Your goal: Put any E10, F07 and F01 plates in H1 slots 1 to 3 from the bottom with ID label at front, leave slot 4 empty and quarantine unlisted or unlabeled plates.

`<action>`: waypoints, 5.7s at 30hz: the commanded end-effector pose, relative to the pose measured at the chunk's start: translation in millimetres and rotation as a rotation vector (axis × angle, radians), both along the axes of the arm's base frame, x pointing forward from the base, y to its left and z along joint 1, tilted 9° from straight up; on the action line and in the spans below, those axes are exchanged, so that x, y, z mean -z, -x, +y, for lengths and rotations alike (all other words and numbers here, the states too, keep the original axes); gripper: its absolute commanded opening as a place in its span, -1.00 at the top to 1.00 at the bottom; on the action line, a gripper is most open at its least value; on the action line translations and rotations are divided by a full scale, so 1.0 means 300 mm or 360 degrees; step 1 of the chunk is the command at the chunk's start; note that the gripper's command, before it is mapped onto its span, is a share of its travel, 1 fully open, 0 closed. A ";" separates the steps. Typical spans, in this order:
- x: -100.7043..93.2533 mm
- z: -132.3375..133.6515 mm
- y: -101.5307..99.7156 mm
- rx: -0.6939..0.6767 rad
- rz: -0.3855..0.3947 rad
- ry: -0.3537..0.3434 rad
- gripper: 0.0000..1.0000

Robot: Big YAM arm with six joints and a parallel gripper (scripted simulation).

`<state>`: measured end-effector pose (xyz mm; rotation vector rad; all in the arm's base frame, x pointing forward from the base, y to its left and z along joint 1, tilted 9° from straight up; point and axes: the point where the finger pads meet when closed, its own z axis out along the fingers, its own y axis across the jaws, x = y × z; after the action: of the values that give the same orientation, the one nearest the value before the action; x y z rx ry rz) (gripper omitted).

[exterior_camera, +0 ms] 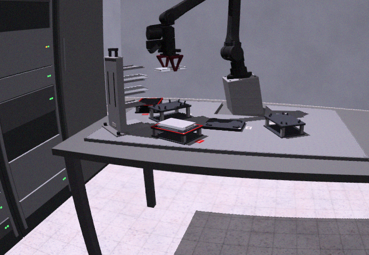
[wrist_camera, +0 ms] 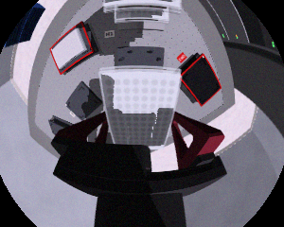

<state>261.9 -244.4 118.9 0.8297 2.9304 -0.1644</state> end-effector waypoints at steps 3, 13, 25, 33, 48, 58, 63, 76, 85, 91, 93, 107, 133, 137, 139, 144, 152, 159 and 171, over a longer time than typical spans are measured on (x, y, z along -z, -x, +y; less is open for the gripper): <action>-0.163 -0.046 -0.078 -0.0005 -0.0111 0.0098 -0.72; -0.088 0.061 -0.070 -0.0219 -0.0038 0.0076 -0.72; -0.076 0.162 -0.116 -0.0481 -0.0001 0.0093 -0.72; -0.068 0.224 -0.143 -0.0691 0.0027 0.0104 -0.72; -0.059 0.289 -0.156 -0.1031 0.0079 0.0127 -0.72; -0.047 0.376 -0.173 -0.1241 0.0113 0.0138 -0.72; -0.039 0.431 -0.183 -0.1373 0.0131 0.0143 -0.72; -0.041 0.457 -0.195 -0.1652 0.0166 0.0166 -0.72; -0.024 0.529 -0.188 -0.1897 0.0209 0.0176 -0.72; -0.017 0.574 -0.188 -0.2002 0.0224 0.0182 -0.72; -0.014 0.595 -0.189 -0.2054 0.0231 0.0187 -0.72; 0.000 0.669 -0.192 -0.2332 0.0276 0.0201 -0.72; 0.030 0.855 -0.154 -0.3155 0.0388 0.0258 -0.72; 0.044 0.898 -0.143 -0.3303 0.0421 0.0254 -0.72; 0.048 0.907 -0.142 -0.3377 0.0432 0.0257 -0.72; 0.074 0.883 -0.157 -0.3438 0.0448 0.0255 -0.72; 0.145 0.874 -0.158 -0.3454 0.0450 0.0255 -0.72; 0.162 0.885 -0.167 -0.3473 0.0416 0.0303 -0.72; 0.297 0.854 -0.167 -0.3455 0.0450 0.0252 -0.72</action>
<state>307.6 14.7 33.6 -2.3408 2.1738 -0.2357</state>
